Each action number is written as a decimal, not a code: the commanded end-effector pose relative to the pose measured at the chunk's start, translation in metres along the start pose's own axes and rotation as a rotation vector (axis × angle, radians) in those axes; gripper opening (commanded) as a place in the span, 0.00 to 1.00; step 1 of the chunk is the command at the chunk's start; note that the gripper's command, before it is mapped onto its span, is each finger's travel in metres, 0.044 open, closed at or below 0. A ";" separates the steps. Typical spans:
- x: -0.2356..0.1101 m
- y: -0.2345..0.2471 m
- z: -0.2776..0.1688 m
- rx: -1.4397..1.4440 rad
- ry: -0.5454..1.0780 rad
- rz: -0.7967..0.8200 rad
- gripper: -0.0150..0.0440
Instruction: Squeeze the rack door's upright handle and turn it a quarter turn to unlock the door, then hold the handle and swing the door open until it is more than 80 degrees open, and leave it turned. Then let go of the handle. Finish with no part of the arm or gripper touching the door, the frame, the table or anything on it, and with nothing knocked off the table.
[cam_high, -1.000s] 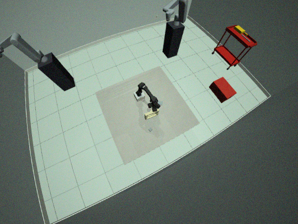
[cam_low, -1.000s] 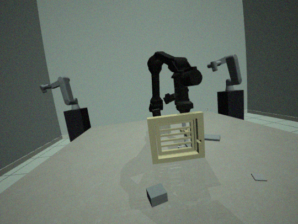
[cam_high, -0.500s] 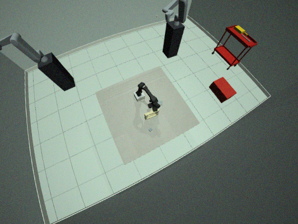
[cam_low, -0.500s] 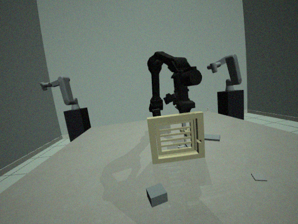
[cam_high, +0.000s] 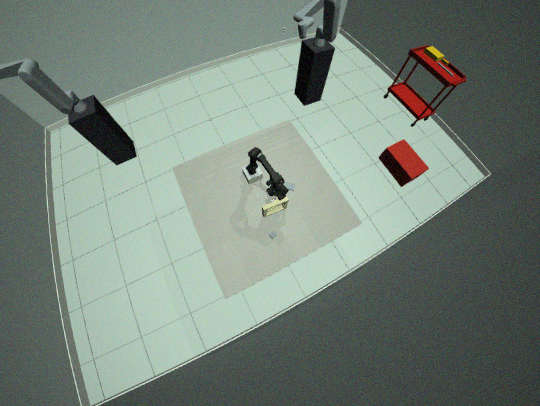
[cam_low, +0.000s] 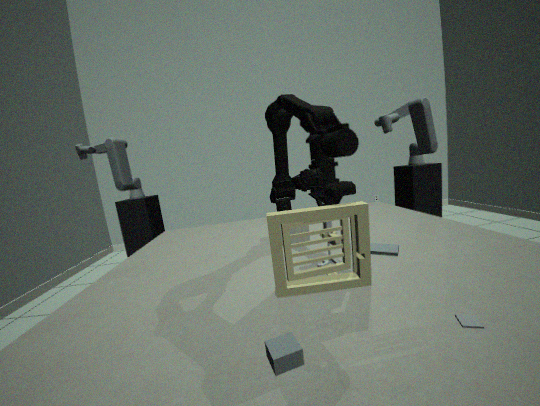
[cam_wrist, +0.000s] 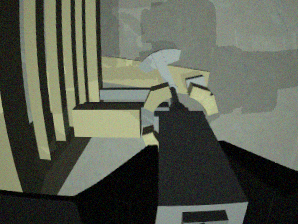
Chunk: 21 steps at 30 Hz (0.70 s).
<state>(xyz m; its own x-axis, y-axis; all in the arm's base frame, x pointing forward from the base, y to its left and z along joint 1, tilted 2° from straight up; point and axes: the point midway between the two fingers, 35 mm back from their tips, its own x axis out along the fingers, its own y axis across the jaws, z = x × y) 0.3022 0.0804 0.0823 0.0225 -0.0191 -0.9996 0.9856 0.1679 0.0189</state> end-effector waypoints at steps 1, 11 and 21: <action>0.000 -0.004 0.003 -0.091 -0.003 0.008 0.27; 0.001 -0.023 0.011 -0.276 -0.005 0.006 0.27; 0.001 -0.043 0.023 -0.448 -0.006 0.004 0.27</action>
<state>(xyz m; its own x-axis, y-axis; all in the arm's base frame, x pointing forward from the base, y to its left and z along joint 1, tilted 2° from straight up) 0.2668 0.0548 0.0813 0.0187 -0.0214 -0.9996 0.8522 0.5232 0.0048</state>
